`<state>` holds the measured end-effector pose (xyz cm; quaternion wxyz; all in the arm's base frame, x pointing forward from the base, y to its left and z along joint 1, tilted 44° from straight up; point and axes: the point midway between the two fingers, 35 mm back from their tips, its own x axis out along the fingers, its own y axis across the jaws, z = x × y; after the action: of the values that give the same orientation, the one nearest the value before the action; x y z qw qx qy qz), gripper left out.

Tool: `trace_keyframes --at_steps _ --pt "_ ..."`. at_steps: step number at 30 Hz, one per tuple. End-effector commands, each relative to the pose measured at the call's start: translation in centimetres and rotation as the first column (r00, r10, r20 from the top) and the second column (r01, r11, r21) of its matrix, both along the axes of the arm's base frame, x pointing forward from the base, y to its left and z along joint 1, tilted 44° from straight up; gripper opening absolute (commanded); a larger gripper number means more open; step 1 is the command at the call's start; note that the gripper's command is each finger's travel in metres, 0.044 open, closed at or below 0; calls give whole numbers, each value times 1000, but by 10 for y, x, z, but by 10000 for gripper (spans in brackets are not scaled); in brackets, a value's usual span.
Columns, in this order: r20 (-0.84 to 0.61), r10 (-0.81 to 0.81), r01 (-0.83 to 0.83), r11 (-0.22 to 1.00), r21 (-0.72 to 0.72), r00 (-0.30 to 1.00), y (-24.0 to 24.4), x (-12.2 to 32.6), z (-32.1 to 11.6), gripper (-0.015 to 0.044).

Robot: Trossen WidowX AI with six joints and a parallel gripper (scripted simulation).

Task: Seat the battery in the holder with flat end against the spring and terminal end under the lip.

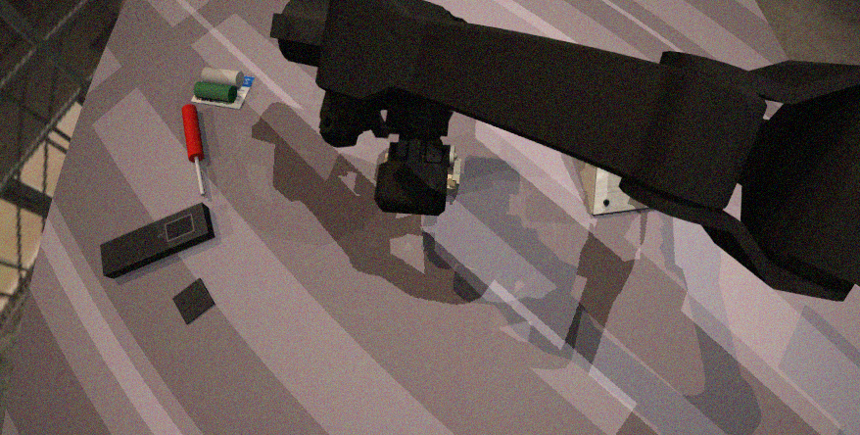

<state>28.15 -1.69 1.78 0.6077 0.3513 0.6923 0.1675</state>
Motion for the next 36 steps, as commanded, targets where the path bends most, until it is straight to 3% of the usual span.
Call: trace_keyframes --at_steps 1,36 --pt "-51 58 -57 998 22 997 9 -2 -10 83" --pt "-198 231 -212 971 113 953 24 4 -27 83"
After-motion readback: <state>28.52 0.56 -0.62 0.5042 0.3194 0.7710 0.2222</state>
